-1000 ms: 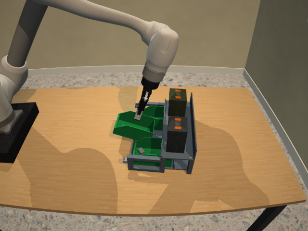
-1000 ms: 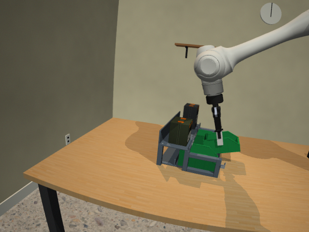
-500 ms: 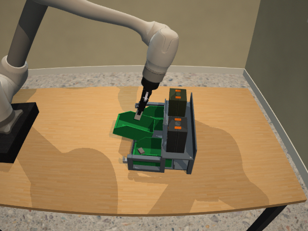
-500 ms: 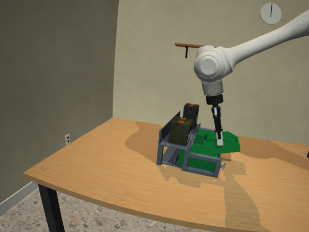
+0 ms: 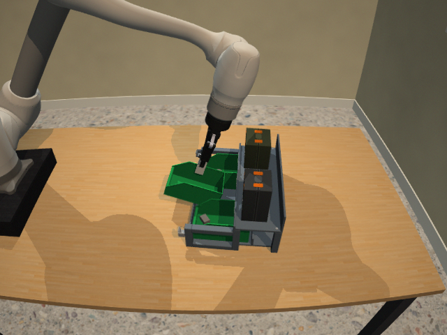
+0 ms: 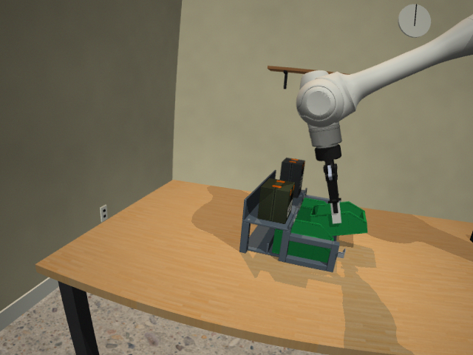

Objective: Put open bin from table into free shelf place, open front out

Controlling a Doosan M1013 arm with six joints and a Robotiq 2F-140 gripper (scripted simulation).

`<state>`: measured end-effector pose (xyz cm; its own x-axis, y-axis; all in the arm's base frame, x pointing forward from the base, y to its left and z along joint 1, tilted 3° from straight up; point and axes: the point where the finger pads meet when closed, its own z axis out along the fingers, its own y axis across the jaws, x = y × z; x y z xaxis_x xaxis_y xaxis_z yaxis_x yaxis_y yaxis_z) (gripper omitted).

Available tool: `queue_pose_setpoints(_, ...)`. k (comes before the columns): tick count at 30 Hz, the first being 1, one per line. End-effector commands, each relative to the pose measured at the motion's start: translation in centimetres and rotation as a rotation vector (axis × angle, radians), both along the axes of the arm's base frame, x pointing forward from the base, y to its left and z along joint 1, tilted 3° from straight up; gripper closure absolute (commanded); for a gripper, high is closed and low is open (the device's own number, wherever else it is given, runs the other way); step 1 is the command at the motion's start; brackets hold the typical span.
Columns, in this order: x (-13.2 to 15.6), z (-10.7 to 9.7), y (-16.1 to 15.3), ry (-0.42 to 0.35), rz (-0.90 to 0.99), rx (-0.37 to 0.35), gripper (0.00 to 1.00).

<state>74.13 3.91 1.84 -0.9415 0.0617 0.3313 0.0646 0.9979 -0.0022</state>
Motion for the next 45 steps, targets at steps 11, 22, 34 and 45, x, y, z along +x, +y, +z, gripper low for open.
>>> queue_pose_setpoints(11, 0.0, -0.5, -0.2, -0.001, 0.001, 0.004, 1.0)
queue_pose_setpoints(22, 0.0, -0.9, -0.2, -0.001, 0.001, 0.004, 1.0)
queue_pose_setpoints(34, 0.0, -1.3, -0.2, -0.001, 0.001, 0.004, 1.0)
queue_pose_setpoints(45, 0.0, -1.5, -0.2, -0.001, 0.001, 0.004, 1.0)
